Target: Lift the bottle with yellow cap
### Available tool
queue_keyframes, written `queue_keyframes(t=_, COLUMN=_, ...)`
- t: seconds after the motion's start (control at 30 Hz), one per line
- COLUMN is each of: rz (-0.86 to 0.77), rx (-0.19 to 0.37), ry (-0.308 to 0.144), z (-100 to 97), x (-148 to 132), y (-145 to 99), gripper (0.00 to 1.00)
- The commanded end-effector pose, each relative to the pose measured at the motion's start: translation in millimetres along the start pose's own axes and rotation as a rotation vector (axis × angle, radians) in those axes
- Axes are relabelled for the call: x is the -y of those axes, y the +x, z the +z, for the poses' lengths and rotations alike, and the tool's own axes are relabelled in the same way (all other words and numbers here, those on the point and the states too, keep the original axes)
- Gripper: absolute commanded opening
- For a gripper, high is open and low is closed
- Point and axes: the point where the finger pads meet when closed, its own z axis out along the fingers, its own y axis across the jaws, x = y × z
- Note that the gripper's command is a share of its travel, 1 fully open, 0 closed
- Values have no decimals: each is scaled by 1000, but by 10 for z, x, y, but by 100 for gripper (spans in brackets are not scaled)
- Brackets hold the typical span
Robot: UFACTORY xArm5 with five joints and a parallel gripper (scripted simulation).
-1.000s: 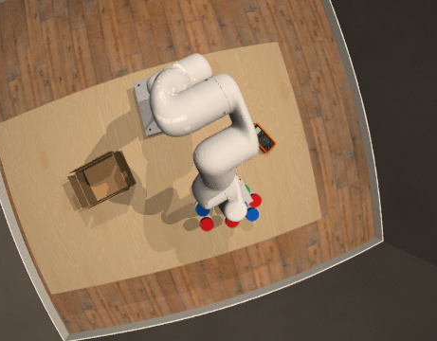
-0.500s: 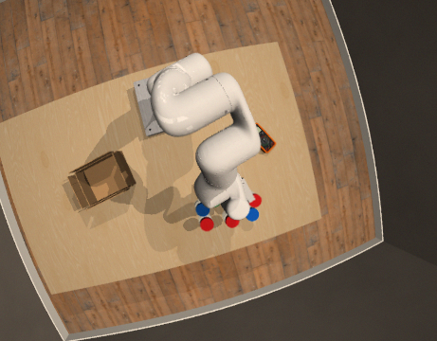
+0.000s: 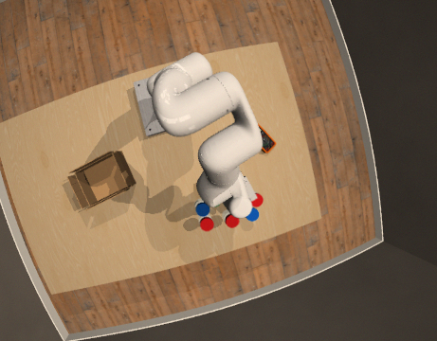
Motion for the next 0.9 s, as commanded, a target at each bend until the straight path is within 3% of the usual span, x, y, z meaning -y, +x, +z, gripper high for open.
queue_keyframes(t=0.0, rz=0, rx=2, ry=-4, z=-12, x=-17, y=20, gripper=79)
queue_keyframes(t=0.23, rz=0, rx=2, ry=-4, z=-11, x=-17, y=27, gripper=79)
queue_keyframes(t=0.57, rz=0, rx=2, ry=-4, z=-261, x=-15, y=26, gripper=79)
queue_keyframes(t=0.87, rz=0, rx=0, ry=-5, z=-265, x=-19, y=26, gripper=79)
